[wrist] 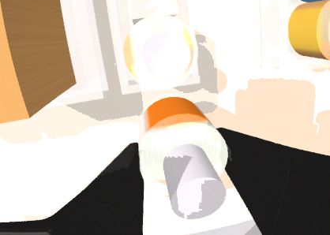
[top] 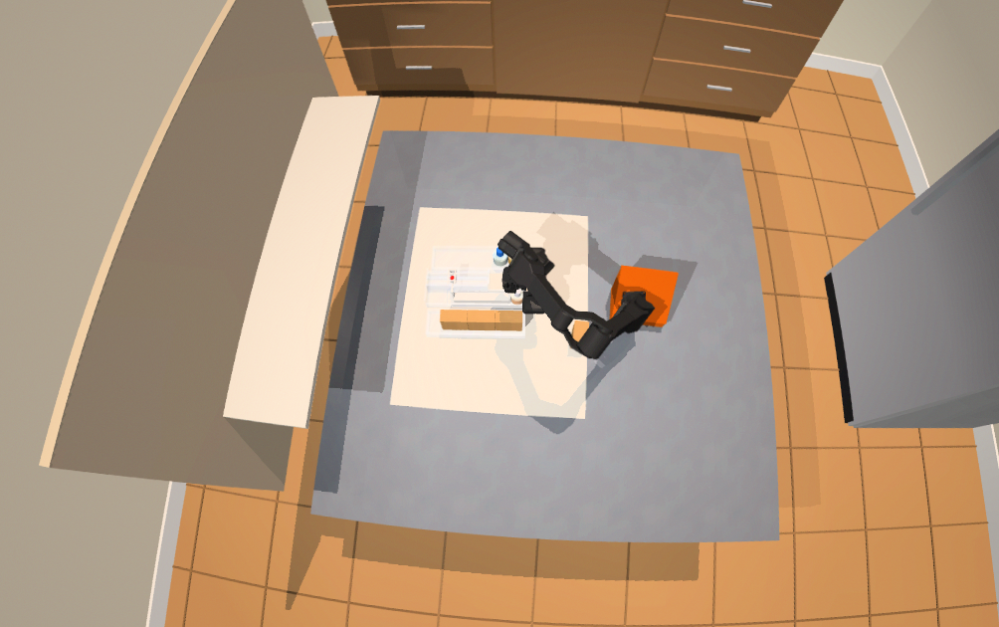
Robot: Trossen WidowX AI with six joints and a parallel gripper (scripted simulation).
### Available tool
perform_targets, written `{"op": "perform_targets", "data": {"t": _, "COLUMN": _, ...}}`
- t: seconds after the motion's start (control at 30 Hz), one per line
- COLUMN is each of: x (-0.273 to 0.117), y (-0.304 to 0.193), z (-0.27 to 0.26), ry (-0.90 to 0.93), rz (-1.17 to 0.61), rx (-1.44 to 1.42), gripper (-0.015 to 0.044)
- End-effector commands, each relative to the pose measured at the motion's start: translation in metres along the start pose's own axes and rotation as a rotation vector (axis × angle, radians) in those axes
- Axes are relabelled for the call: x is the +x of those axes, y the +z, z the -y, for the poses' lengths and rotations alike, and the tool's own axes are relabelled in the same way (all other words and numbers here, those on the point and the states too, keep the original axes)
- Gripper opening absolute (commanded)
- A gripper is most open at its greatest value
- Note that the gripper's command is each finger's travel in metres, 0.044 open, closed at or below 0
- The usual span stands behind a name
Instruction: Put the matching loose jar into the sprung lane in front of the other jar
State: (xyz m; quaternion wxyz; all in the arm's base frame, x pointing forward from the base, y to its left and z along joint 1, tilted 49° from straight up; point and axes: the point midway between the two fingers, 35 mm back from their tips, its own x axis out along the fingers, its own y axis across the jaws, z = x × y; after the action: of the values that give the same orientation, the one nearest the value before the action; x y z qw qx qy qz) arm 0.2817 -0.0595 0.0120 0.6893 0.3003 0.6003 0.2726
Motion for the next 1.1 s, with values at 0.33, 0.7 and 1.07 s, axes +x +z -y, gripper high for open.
{"op": "perform_targets", "data": {"t": 0.33, "x": 0.010, "y": 0.002, "z": -0.001, "ry": 0.006, "rz": 0.001, "rx": 0.004, "gripper": 0.0000}}
{"op": "perform_targets", "data": {"t": 0.7, "x": 0.011, "y": 0.007, "z": -0.001, "ry": 0.006, "rz": 0.001, "rx": 0.004, "gripper": 0.0000}}
{"op": "perform_targets", "data": {"t": 1.07, "x": 0.011, "y": 0.012, "z": -0.001, "ry": 0.006, "rz": 0.001, "rx": 0.004, "gripper": 0.0000}}
